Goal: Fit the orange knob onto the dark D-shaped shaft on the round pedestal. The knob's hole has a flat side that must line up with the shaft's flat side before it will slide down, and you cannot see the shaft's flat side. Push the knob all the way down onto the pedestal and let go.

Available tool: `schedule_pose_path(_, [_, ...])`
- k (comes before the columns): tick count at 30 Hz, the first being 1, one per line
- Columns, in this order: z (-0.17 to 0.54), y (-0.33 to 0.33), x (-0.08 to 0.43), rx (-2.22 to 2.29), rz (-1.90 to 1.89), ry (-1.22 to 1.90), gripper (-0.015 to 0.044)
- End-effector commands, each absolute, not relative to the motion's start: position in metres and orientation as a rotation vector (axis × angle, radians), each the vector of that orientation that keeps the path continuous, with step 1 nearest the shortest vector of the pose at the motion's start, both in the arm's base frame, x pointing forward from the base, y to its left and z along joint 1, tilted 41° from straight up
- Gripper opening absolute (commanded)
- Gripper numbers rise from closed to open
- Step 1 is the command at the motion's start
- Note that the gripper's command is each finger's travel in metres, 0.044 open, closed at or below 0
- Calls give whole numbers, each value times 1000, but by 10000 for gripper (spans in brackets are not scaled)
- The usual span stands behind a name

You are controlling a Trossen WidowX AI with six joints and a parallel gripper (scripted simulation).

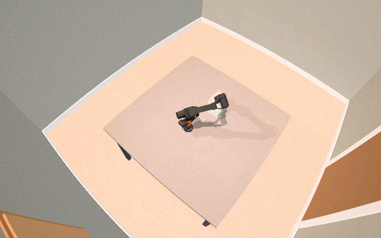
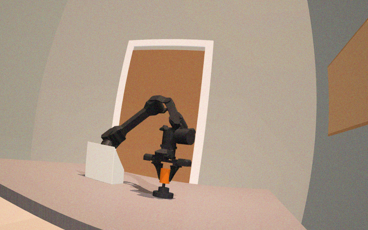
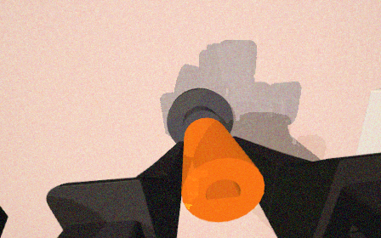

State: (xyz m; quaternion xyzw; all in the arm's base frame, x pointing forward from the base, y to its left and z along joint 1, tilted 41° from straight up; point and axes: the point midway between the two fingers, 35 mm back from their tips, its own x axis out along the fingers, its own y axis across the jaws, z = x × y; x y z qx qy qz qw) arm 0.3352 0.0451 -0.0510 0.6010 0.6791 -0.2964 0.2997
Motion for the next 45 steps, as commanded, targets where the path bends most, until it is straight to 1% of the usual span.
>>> schedule_pose_path(1, [-50, 44, 336, 1637, -855, 1792, 0])
schedule_pose_path(6, [-52, 46, 337, 1720, -992, 1768, 0])
schedule_pose_path(34, [-50, 44, 336, 1720, -993, 1768, 0])
schedule_pose_path(42, [-51, 46, 337, 1839, -1207, 1717, 0])
schedule_pose_path(45, [-53, 46, 336, 1843, -1215, 1715, 0])
